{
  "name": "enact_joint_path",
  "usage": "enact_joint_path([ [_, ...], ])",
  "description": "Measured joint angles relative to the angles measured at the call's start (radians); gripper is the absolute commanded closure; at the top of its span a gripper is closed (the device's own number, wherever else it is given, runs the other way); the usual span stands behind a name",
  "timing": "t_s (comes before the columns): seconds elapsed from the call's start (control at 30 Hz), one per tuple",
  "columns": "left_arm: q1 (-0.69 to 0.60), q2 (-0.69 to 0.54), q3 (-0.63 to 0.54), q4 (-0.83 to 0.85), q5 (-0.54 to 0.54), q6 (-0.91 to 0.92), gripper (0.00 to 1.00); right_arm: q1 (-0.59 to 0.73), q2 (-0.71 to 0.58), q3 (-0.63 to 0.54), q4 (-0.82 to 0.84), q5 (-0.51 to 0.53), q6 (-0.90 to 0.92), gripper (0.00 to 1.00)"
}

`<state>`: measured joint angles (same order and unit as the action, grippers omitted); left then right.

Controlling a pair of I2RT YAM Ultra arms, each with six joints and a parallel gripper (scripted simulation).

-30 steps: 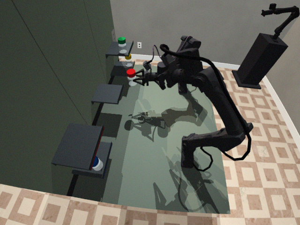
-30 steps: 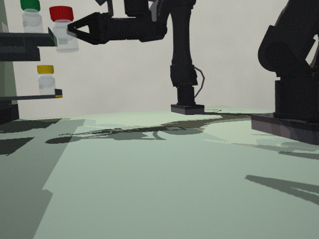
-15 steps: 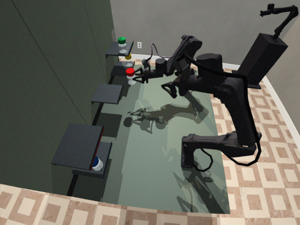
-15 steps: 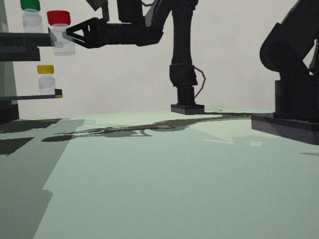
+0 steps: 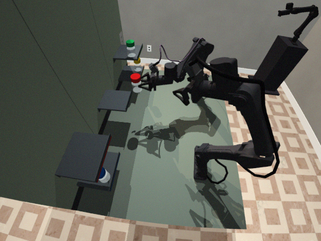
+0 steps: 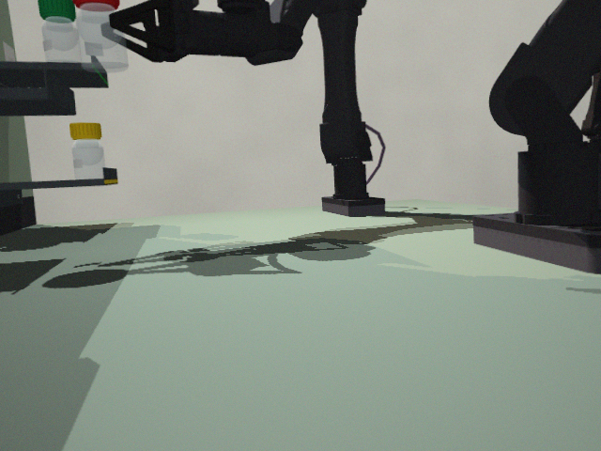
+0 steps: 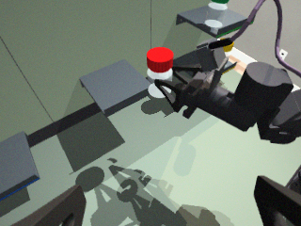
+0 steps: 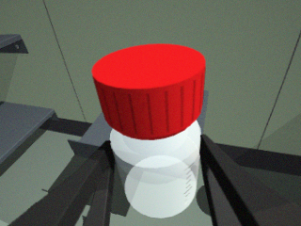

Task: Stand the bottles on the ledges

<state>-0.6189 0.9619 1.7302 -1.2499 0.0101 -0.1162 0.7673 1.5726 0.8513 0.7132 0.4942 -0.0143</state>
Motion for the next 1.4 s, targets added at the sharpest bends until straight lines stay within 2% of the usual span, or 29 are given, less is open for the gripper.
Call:
enact_joint_path([
  [0.3,0.000,0.000,0.000,0.000,0.000,0.000,0.00,0.031,0.103,0.077,-0.019,0.028,-0.002,0.51],
  [0.8,0.000,0.000,0.000,0.000,0.000,0.000,0.00,0.033,0.114,0.080,-0.011,0.031,-0.002,0.51],
  [0.97,0.000,0.000,0.000,0.000,0.000,0.000,0.00,0.033,0.101,0.134,-0.081,0.031,-0.003,0.51],
  [1.4,0.000,0.000,0.000,0.000,0.000,0.000,0.00,0.031,0.108,0.180,-0.084,0.022,-0.003,0.51],
])
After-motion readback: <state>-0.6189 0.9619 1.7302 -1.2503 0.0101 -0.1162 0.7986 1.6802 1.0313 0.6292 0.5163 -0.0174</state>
